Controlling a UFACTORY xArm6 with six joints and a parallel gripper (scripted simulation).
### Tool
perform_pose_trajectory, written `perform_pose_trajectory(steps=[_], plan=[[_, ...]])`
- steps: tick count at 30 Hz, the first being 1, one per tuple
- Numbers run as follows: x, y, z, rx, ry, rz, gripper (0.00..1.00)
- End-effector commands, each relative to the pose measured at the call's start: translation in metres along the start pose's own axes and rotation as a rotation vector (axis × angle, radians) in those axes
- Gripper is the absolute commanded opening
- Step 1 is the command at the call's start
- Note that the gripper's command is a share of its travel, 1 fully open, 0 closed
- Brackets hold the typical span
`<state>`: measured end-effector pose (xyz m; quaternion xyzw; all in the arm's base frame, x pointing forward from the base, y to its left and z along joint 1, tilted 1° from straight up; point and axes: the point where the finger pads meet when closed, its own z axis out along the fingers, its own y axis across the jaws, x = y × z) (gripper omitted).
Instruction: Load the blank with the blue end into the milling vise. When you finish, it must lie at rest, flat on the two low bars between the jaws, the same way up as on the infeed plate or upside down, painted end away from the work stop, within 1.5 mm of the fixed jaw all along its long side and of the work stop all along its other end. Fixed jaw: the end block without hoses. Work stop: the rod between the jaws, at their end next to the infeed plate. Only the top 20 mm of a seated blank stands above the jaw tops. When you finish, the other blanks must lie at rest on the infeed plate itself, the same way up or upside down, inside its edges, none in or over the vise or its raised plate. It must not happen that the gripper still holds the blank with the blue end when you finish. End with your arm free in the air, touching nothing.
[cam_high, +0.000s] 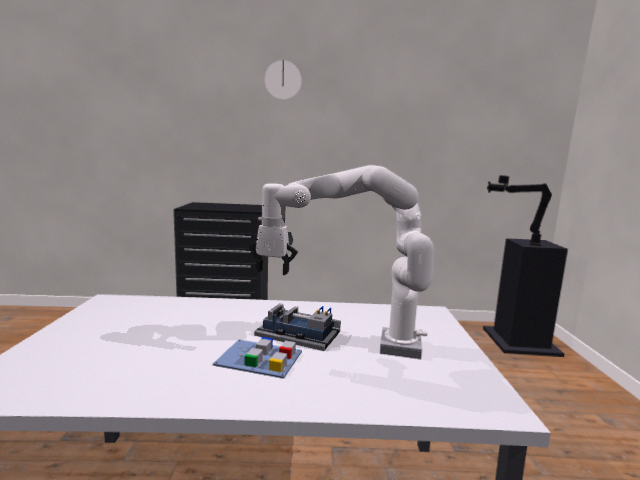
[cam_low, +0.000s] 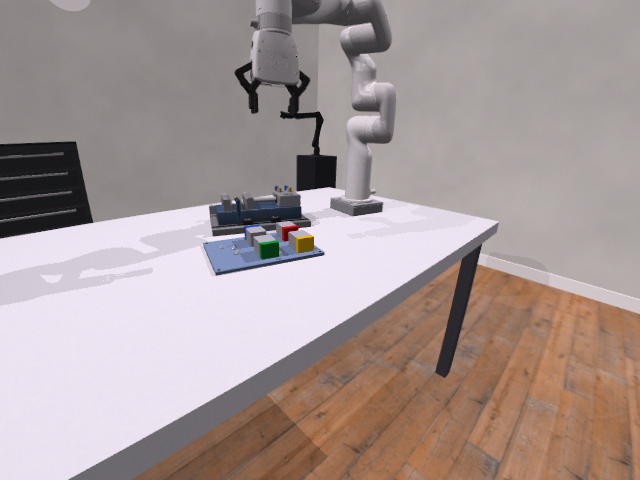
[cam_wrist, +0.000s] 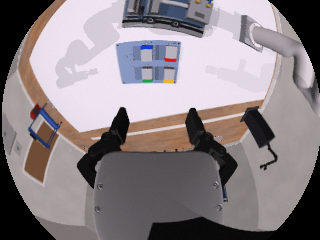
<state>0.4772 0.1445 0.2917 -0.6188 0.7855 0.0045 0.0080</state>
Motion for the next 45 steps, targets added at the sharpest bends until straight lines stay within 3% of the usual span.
perform_pose_trajectory(steps=[1, 35, 45], plan=[[-0.001, -0.001, -0.002, 0.005, -0.003, 0.0, 1.0], [-0.002, -0.001, 0.006, 0.005, -0.003, 0.0, 1.0], [-0.003, -0.002, 0.009, 0.0, 0.001, -0.23, 1.0]])
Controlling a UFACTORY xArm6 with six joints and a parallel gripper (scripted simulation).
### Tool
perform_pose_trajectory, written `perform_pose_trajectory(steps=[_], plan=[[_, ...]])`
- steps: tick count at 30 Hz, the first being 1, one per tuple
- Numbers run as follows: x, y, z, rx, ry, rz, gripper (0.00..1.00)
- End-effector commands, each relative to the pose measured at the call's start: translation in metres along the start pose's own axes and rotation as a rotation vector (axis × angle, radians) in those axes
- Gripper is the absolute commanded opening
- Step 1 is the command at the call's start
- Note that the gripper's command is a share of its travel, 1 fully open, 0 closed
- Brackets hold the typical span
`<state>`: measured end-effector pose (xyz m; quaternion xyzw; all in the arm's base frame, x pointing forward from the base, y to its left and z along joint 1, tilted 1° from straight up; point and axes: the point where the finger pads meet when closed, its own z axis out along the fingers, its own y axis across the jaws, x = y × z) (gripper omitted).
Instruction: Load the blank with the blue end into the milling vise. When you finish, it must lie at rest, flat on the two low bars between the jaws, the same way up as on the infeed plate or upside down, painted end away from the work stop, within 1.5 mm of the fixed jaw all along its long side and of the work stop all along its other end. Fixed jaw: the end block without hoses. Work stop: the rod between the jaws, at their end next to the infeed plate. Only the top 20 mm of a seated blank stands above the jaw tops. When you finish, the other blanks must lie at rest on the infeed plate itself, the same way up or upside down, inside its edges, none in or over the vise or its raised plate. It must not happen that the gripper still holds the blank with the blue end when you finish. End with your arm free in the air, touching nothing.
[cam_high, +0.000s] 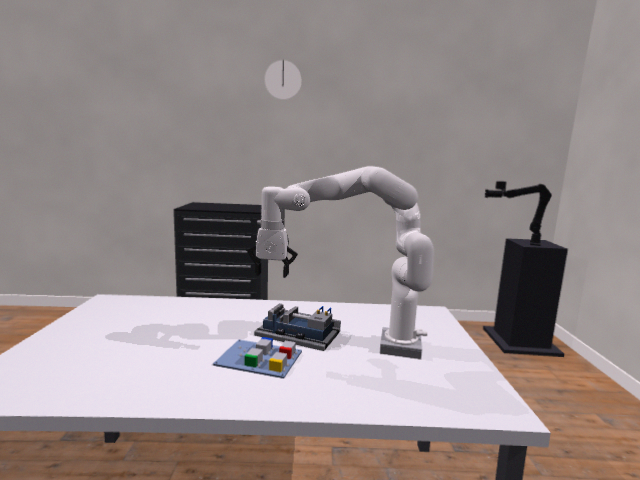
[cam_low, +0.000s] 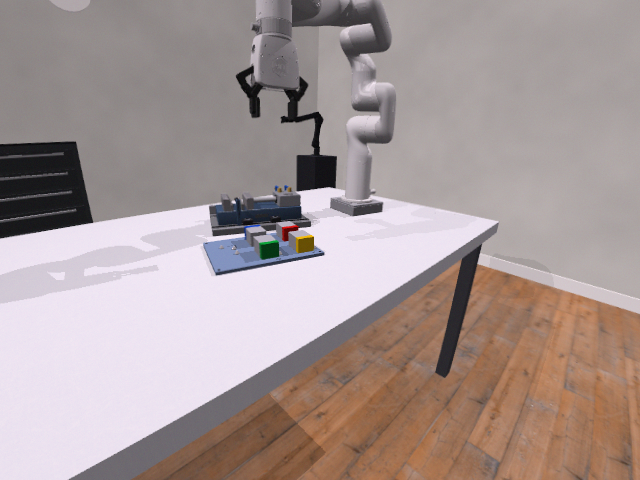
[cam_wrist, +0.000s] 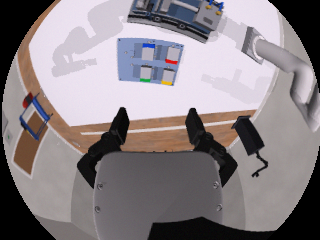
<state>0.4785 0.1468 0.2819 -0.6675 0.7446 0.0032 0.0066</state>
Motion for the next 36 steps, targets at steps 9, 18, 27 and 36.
perform_pose_trajectory(steps=[9, 18, 27, 36], plan=[[-0.0006, -0.0009, -0.0008, 0.002, -0.002, -0.048, 1.0], [-0.0003, -0.0008, -0.0023, 0.002, -0.002, 0.136, 1.0], [-0.0003, -0.0008, -0.0022, 0.001, -0.003, 0.196, 1.0], [-0.0003, -0.0008, -0.002, 0.001, -0.003, 0.357, 1.0]])
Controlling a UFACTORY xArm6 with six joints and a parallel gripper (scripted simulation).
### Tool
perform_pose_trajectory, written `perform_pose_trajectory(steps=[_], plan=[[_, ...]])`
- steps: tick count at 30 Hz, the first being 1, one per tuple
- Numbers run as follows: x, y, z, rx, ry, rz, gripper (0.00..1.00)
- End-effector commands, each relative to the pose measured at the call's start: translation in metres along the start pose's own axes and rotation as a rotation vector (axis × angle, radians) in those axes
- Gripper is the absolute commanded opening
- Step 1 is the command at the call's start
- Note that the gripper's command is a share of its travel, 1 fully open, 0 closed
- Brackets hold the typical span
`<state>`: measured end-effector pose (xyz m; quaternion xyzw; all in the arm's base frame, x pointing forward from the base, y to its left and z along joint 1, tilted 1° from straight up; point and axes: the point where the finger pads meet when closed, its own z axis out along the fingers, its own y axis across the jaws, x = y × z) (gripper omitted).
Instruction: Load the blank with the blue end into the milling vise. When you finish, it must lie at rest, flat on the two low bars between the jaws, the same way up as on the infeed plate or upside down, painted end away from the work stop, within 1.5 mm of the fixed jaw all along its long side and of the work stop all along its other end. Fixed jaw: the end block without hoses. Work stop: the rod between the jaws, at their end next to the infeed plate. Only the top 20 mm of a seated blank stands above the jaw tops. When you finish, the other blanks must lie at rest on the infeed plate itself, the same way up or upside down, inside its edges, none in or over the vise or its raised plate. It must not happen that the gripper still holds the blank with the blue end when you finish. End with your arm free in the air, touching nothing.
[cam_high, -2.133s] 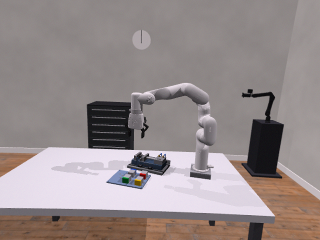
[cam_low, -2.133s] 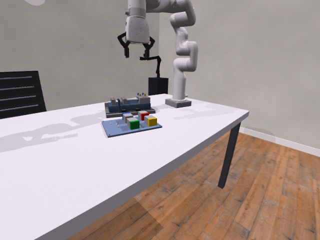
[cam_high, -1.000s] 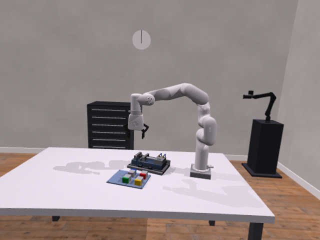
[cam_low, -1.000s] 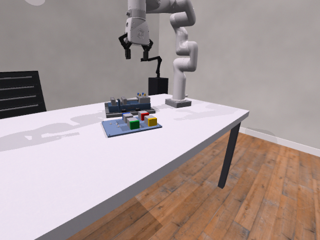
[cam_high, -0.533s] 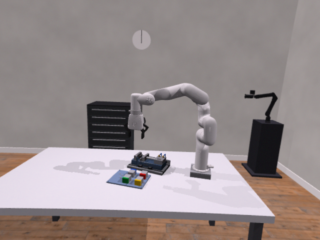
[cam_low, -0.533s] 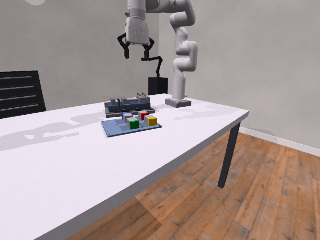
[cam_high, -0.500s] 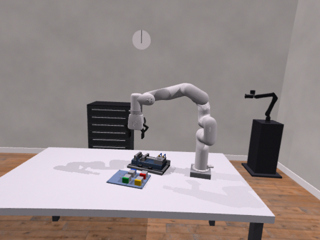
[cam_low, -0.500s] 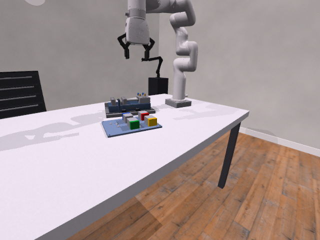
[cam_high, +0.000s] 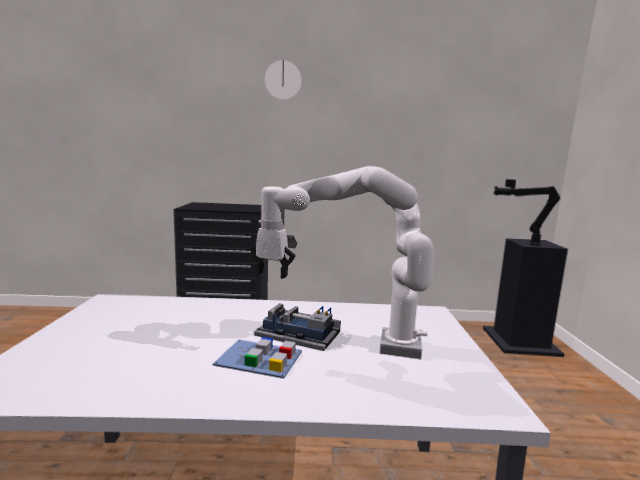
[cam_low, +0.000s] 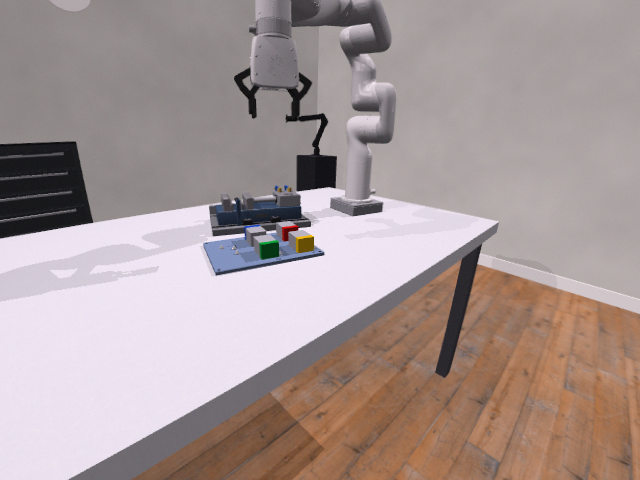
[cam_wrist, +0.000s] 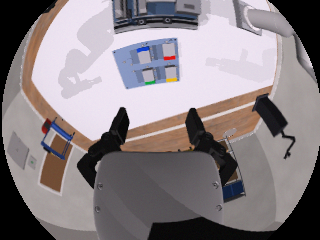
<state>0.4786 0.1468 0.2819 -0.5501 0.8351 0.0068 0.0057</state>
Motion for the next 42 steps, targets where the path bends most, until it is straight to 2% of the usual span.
perform_pose_trajectory(steps=[1, 6, 15, 23, 32, 39, 42], plan=[[-0.0006, -0.0006, -0.002, 0.006, -0.001, 0.06, 1.0], [-0.0006, -0.0006, -0.0019, 0.005, -0.002, 0.074, 1.0], [-0.0006, -0.0006, -0.0018, 0.005, -0.002, 0.281, 1.0], [-0.0006, -0.0006, -0.0018, 0.004, -0.003, 0.295, 1.0], [-0.0006, -0.0006, -0.0017, 0.005, -0.003, 0.502, 1.0], [-0.0006, -0.0006, -0.0017, 0.005, -0.003, 0.502, 1.0], [-0.0006, -0.0006, -0.0017, 0.004, -0.003, 0.562, 1.0]])
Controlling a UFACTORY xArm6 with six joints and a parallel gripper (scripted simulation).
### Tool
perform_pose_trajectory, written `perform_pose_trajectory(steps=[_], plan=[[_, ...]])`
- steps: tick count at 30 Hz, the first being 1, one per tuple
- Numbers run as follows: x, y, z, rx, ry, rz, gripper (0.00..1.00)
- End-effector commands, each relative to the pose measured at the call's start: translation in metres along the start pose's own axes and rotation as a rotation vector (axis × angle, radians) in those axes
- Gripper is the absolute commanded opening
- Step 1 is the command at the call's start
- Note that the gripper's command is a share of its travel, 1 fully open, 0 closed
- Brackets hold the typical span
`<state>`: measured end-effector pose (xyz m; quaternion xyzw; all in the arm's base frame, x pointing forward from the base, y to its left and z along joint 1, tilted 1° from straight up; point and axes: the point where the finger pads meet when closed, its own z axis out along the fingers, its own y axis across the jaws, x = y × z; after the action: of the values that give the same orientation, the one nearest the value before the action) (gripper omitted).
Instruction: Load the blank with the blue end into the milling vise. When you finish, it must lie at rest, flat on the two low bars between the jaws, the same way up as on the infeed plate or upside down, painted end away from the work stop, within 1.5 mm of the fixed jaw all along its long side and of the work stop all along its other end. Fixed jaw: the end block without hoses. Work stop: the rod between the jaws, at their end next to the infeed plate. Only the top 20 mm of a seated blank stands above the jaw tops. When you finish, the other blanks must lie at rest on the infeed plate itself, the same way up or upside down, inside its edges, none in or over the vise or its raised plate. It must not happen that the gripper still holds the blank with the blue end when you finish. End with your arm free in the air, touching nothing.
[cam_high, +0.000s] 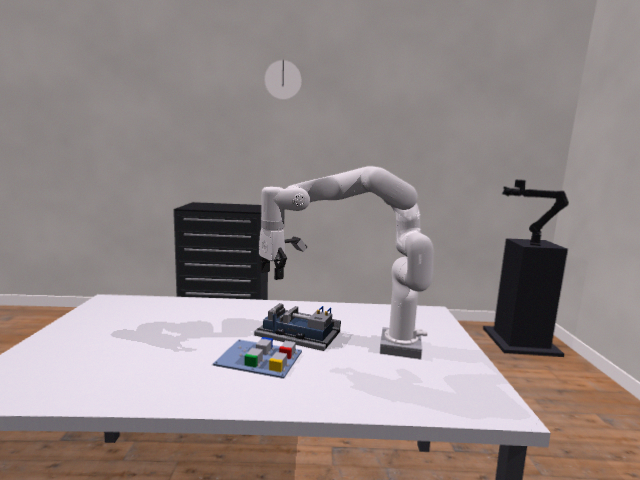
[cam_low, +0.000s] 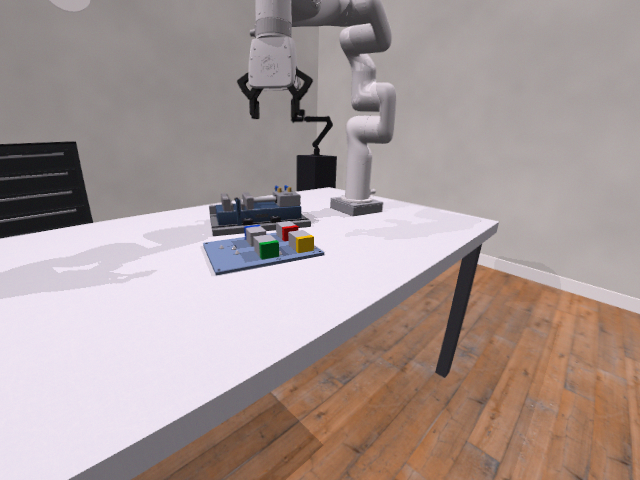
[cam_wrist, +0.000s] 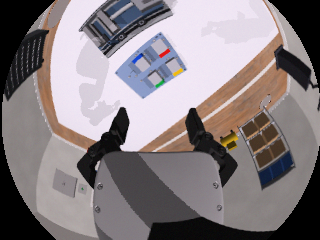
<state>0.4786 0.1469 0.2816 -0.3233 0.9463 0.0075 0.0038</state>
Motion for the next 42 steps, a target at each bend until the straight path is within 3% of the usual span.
perform_pose_trajectory(steps=[1, 7, 15, 24, 32, 42], plan=[[-0.0008, -0.0003, -0.002, 0.002, -0.004, 0.079, 1.0], [-0.0008, -0.0003, -0.002, 0.003, -0.004, 0.217, 1.0], [-0.0008, -0.0003, -0.002, 0.002, -0.004, 0.231, 1.0], [-0.0008, -0.0003, -0.0019, 0.002, -0.004, 0.438, 1.0], [-0.0008, -0.0003, -0.0019, 0.0, -0.005, 0.452, 1.0], [-0.0008, -0.0003, -0.0019, 0.0, -0.005, 0.659, 1.0]])
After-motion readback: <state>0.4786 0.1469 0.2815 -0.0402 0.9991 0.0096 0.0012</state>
